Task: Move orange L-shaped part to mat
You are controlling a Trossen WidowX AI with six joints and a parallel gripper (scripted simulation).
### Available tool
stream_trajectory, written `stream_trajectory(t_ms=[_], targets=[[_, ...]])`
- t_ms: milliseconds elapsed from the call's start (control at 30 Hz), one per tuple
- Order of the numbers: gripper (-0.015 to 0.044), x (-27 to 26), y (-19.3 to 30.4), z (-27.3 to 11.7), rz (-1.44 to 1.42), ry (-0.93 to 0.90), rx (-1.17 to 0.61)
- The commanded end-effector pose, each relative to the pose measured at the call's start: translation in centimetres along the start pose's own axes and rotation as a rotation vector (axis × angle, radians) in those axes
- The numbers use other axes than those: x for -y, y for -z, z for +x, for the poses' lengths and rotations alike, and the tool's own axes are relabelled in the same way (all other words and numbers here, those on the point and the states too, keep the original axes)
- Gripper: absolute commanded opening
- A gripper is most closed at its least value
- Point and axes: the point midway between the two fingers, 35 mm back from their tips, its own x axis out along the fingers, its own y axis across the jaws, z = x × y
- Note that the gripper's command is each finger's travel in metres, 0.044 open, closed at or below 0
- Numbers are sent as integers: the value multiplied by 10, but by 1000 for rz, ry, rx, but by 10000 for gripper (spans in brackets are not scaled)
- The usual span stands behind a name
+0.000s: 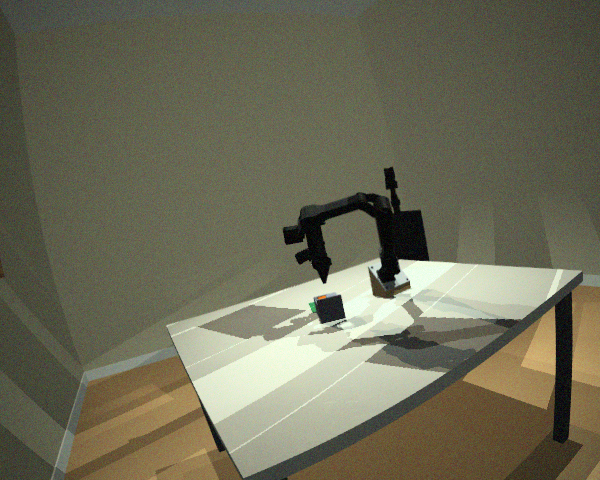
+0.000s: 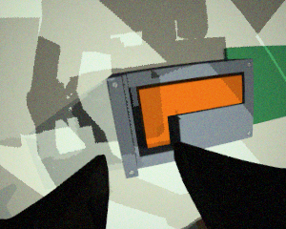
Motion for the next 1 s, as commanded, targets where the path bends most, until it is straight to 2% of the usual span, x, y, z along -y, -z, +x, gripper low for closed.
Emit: stream_trajectory(t_ms=[0,267,967], targets=[[180,-5,0,2,-23,-2,-6],[180,-6,1,71,-24,-5,-6],[180,-6,1,89,-24,-5,-6]])
